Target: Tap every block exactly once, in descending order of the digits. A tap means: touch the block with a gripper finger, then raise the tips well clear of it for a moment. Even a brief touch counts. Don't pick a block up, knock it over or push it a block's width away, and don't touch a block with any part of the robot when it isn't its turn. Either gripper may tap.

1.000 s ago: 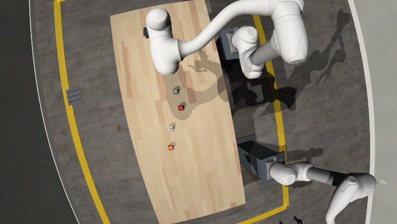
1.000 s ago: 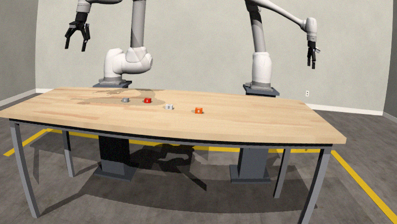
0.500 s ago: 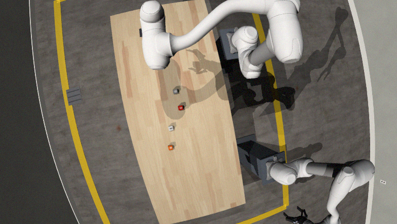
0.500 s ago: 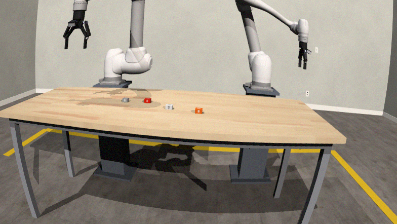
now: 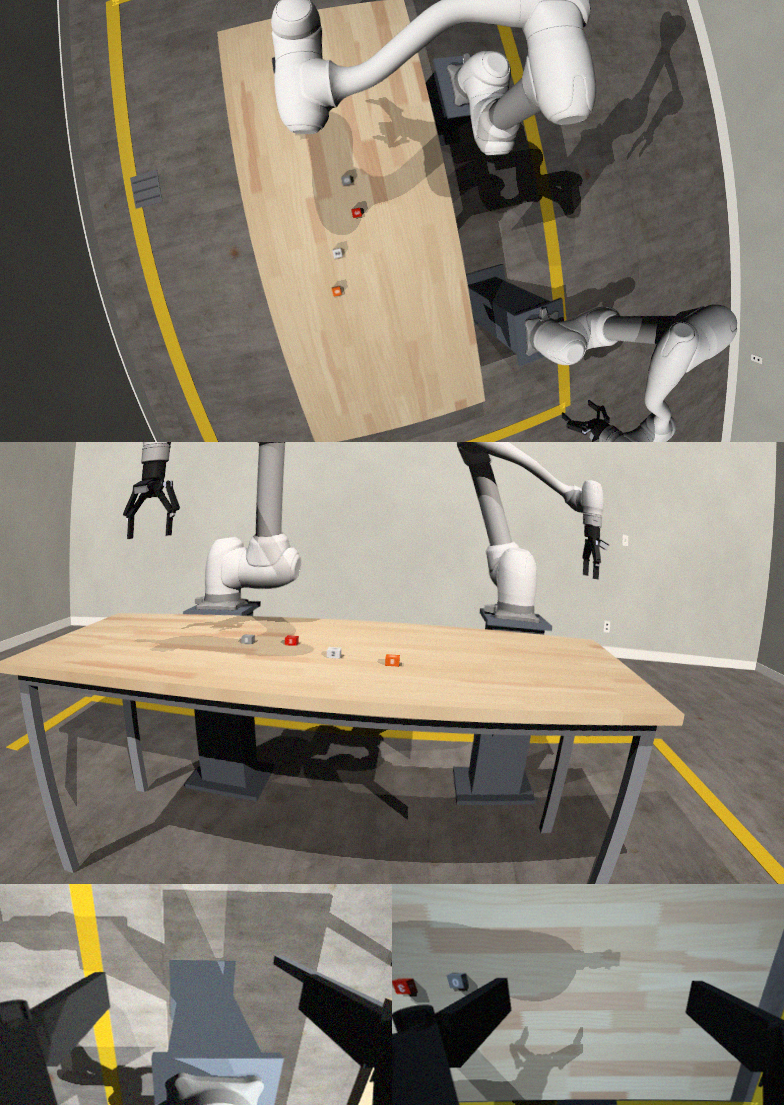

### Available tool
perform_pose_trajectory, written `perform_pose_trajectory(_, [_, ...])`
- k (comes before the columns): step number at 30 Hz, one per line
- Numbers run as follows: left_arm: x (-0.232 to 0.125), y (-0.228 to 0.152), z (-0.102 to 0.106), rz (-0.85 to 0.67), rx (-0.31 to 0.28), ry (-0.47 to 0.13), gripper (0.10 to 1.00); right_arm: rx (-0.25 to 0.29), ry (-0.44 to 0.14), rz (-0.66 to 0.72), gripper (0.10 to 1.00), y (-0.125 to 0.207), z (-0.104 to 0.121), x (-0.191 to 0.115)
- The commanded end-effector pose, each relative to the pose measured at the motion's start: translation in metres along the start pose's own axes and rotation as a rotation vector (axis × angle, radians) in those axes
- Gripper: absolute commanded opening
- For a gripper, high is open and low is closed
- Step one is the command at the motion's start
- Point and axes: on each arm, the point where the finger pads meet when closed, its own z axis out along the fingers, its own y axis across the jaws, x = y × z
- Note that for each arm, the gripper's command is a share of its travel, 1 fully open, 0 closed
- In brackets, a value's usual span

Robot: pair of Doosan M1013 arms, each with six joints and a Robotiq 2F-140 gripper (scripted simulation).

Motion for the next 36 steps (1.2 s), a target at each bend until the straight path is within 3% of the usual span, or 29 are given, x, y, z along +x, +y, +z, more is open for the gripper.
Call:
perform_pose_trajectory(1, [0.003, 0.001, -0.001, 0.001, 0.003, 0.002, 1.000, -0.004, 0.003, 0.003, 1.000, 0.000, -0.001, -0.001])
perform_pose_trajectory(6, [0.004, 0.002, -0.001, 0.002, 0.004, 0.002, 1.000, -0.005, 0.003, 0.005, 1.000, 0.000, -0.001, -0.001])
perform_pose_trajectory(7, [0.004, 0.002, -0.001, 0.002, 0.004, 0.002, 1.000, -0.006, 0.003, 0.005, 0.099, 0.000, -0.001, -0.001])
perform_pose_trajectory(29, [0.005, 0.002, -0.002, 0.002, 0.005, 0.003, 1.000, -0.008, 0.003, 0.006, 0.099, 0.001, 0.000, -0.001])
perform_pose_trajectory(36, [0.005, 0.002, -0.002, 0.002, 0.005, 0.003, 1.000, -0.008, 0.003, -0.087, 0.099, -0.030, 0.007, 0.022])
